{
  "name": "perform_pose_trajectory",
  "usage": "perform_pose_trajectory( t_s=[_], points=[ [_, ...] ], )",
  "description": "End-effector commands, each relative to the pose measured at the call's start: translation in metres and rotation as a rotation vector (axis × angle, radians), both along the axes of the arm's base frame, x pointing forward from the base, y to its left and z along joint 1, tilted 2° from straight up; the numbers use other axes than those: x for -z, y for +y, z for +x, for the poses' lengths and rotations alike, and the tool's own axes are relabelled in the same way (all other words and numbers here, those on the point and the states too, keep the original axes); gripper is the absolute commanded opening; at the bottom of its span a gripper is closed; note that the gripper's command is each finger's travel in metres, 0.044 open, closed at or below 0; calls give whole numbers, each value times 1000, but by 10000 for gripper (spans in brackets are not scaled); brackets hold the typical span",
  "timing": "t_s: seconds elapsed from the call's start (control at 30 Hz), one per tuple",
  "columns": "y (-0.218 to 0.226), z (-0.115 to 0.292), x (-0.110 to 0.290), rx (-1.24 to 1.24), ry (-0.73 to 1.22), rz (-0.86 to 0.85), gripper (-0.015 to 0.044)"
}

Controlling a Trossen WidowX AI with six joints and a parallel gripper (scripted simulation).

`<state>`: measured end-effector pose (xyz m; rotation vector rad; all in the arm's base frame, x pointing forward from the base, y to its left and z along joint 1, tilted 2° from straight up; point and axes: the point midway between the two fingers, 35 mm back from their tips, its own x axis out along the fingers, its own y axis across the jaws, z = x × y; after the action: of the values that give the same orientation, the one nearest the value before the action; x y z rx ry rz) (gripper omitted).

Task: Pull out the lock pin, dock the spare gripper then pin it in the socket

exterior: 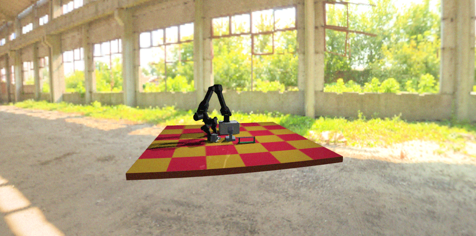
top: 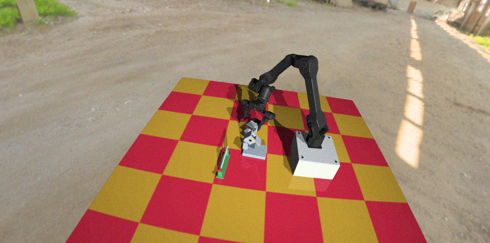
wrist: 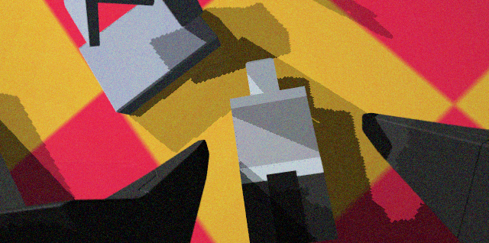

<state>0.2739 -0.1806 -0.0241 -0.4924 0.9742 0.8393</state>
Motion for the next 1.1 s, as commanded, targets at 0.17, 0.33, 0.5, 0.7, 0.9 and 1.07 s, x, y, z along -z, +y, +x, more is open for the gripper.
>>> perform_pose_trajectory(
  t_s=[0.17,0.33,0.5,0.7,0.9,1.07],
  points=[
    [3,-2,16,1,5,11,440],
    [4,-2,24,1,5,11,440],
    [4,-2,32,1,5,11,440],
    [5,-3,40,1,5,11,440],
    [5,-3,40,1,5,11,335],
    [5,-3,40,1,5,11,204]
  ],
)
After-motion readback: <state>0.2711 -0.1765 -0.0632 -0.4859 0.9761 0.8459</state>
